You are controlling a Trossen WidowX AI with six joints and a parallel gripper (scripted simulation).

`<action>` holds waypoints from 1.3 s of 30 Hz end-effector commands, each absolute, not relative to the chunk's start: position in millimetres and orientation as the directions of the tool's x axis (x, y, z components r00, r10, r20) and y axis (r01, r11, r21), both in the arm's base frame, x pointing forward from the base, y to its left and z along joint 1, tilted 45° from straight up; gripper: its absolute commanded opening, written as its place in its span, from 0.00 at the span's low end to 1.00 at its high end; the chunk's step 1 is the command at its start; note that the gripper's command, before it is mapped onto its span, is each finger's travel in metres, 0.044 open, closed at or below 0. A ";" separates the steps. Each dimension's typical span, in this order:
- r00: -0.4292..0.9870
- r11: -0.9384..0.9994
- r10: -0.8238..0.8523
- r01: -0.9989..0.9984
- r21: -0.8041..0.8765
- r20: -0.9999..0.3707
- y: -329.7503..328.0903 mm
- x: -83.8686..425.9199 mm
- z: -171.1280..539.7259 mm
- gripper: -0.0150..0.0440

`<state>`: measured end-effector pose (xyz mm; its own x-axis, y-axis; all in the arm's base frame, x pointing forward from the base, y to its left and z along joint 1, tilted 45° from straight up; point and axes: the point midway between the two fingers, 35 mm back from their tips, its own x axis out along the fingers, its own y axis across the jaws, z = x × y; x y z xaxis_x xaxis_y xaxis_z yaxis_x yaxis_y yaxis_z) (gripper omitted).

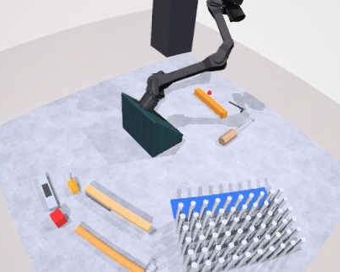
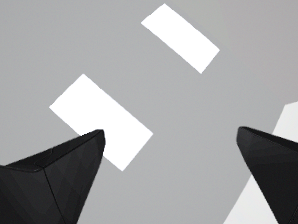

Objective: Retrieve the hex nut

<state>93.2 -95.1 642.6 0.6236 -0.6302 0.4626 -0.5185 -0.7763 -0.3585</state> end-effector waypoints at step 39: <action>0.640 0.379 -0.384 0.767 -0.518 0.666 -295.2 144.3 541.6 1.00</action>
